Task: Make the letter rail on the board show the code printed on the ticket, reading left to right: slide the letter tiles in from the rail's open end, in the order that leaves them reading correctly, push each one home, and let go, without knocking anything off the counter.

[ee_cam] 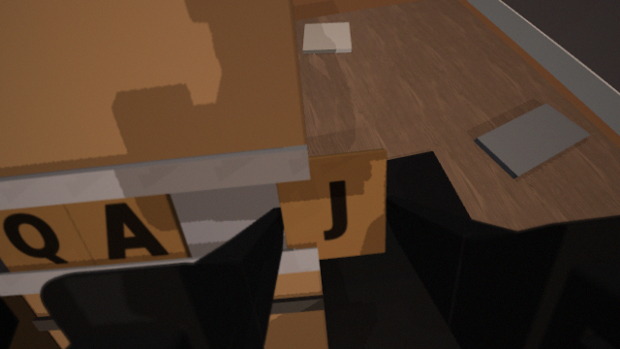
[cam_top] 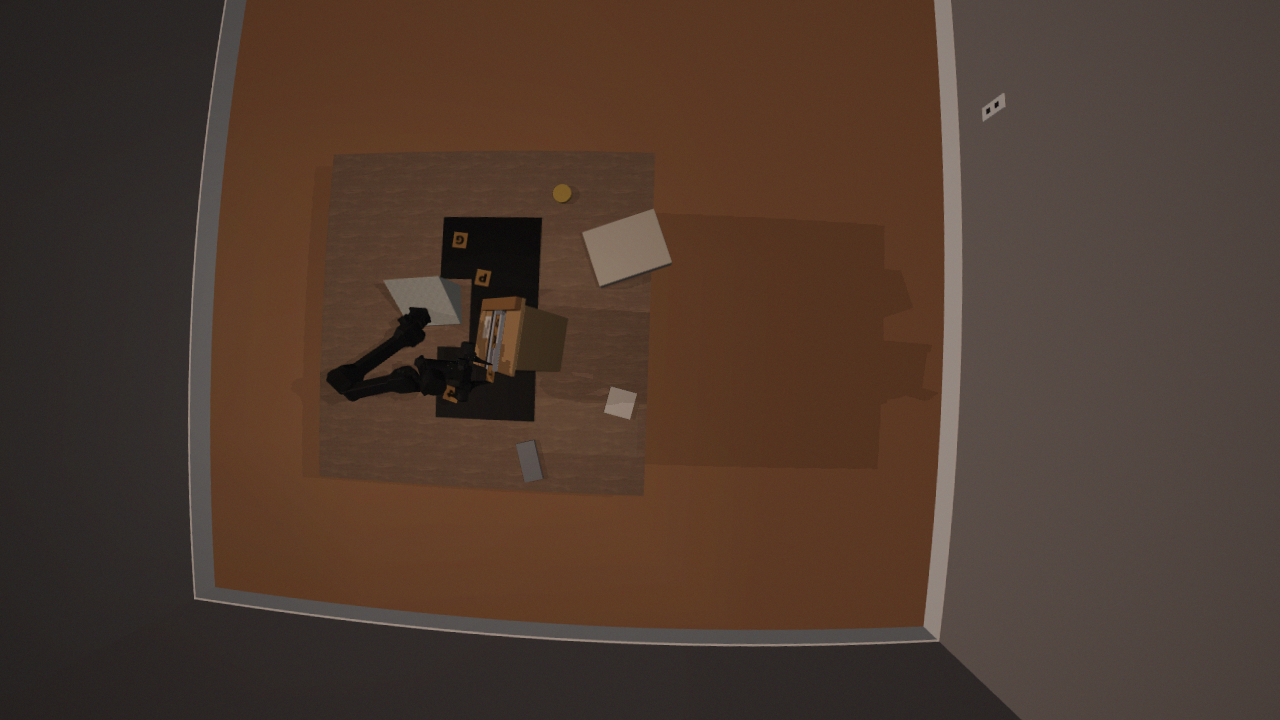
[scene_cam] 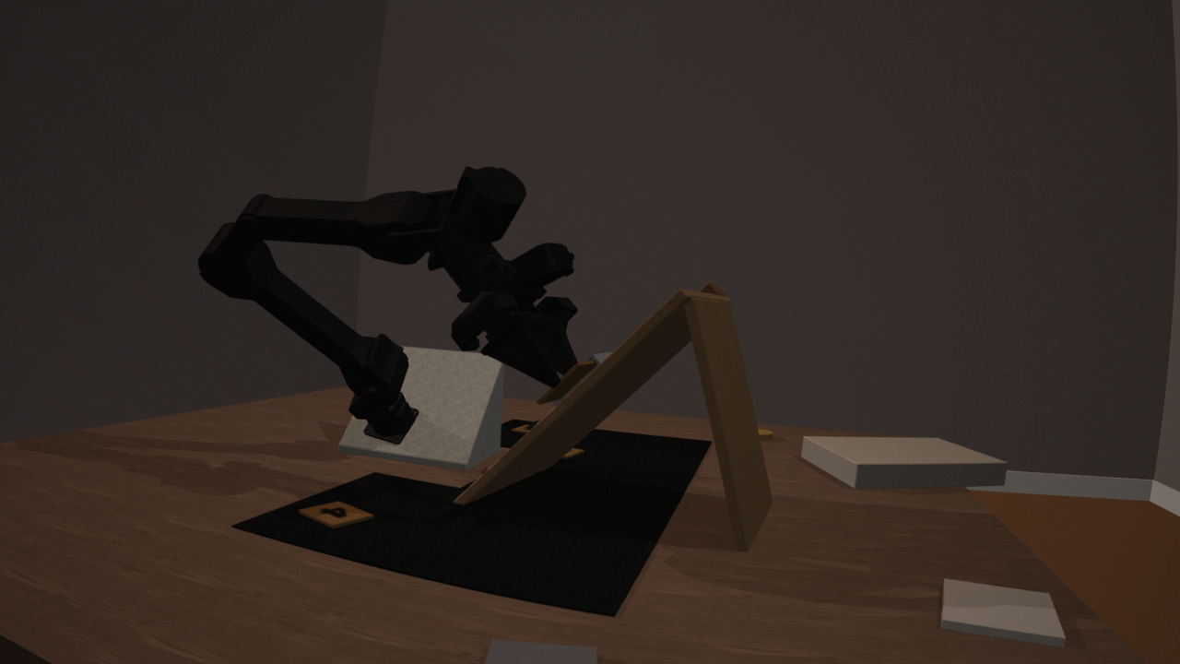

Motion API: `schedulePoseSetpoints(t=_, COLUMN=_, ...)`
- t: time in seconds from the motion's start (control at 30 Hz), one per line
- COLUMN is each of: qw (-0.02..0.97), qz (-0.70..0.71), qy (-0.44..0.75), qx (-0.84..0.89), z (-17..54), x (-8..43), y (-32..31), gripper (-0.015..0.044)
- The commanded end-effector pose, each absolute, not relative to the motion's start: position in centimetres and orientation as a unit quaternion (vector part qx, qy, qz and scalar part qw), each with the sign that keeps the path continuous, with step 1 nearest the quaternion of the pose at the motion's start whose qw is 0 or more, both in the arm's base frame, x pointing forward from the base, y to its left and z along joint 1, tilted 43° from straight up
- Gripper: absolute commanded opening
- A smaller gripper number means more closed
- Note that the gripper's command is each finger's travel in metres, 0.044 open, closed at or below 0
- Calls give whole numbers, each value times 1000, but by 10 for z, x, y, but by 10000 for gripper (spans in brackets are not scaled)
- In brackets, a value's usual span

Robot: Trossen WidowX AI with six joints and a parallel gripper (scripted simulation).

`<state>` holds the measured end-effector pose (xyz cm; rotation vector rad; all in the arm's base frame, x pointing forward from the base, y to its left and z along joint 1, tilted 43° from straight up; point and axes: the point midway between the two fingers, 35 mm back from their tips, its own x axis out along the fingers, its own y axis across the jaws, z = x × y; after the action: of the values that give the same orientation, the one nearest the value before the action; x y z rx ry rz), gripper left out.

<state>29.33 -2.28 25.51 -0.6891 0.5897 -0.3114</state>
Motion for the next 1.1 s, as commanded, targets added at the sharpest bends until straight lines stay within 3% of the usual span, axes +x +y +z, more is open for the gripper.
schedulePoseSetpoints(t=0.0, qw=888, qz=-152, qy=282, qx=-329, z=254, x=294, y=-21, gripper=0)
schedulePoseSetpoints(t=1.07, qw=888, qz=-152, qy=282, qx=-329, z=243, x=295, y=-9, gripper=0)
